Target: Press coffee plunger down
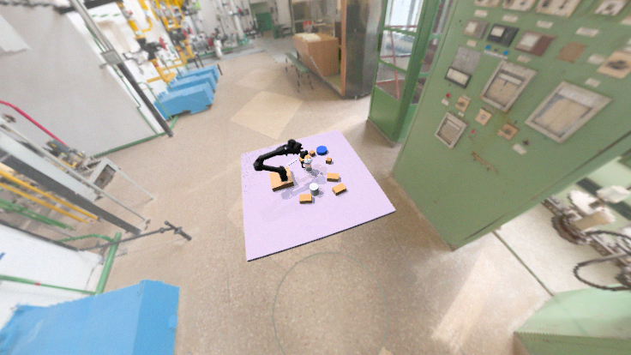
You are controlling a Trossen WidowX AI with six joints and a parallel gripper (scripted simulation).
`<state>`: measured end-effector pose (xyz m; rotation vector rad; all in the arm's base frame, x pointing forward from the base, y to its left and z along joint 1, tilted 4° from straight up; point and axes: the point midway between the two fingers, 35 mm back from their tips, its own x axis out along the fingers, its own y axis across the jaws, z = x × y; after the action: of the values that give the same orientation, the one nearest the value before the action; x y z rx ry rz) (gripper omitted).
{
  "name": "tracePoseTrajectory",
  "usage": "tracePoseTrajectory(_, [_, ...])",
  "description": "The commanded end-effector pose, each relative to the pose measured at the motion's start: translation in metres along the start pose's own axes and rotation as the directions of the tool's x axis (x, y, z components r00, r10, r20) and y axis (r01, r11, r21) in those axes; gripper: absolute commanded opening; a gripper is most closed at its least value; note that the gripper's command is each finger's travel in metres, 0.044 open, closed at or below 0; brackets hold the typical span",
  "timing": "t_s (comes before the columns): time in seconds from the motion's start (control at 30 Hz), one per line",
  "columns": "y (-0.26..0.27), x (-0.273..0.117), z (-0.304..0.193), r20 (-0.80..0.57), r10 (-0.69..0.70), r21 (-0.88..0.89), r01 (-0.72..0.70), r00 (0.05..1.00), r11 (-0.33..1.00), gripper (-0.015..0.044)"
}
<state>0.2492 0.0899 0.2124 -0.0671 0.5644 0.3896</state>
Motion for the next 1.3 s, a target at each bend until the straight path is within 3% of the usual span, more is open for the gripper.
tracePoseTrajectory(0.0, [-0.001,0.008,-0.002,-0.007,-0.003,0.005,0.003,1.000,1.000,0.0440])
tracePoseTrajectory(0.13, [0.000,0.012,-0.003,-0.007,-0.004,0.005,0.004,1.000,1.000,0.0440])
tracePoseTrajectory(0.53, [0.000,0.012,-0.003,-0.007,-0.004,0.005,0.004,1.000,1.000,0.0125])
tracePoseTrajectory(1.27, [-0.001,0.023,-0.016,-0.007,-0.003,0.005,0.004,1.000,1.000,0.0124])
